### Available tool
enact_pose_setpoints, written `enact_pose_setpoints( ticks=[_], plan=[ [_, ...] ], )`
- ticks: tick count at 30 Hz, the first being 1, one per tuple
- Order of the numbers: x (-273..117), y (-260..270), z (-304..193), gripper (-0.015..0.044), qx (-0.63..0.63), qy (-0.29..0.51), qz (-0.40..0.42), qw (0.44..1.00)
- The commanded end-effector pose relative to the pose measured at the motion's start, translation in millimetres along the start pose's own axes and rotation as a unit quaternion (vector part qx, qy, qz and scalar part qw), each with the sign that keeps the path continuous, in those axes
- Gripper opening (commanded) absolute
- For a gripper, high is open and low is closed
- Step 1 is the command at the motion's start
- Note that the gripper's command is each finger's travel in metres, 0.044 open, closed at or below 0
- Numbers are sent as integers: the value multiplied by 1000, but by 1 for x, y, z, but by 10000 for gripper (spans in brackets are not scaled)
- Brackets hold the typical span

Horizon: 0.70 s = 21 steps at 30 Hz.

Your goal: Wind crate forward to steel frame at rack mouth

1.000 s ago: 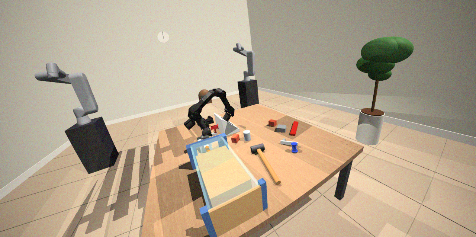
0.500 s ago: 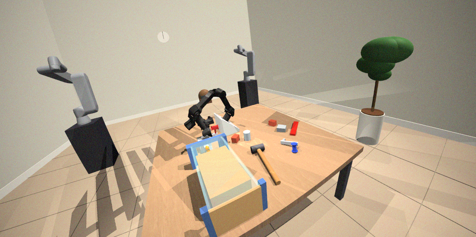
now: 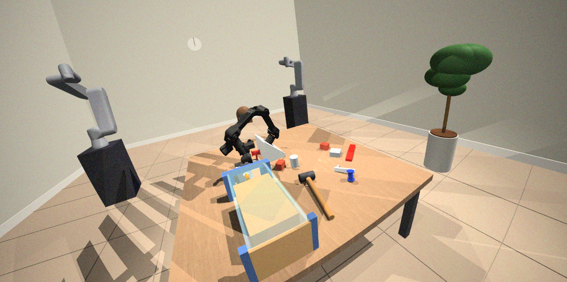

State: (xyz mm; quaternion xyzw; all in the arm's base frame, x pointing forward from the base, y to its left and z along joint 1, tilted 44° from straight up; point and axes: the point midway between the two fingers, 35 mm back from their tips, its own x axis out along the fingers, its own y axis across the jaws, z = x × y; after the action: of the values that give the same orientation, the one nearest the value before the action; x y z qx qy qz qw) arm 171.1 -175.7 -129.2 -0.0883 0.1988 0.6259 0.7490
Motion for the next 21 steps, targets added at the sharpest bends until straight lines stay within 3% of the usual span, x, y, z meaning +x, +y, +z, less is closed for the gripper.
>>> enact_pose_setpoints(
  ticks=[1,15,21],
  plan=[
    [0,0,0,79,-1,0,0,1000],
    [0,0,0,440,-1,0,0,1000],
    [-24,-2,7,440,-4,39,2,999]
  ],
)
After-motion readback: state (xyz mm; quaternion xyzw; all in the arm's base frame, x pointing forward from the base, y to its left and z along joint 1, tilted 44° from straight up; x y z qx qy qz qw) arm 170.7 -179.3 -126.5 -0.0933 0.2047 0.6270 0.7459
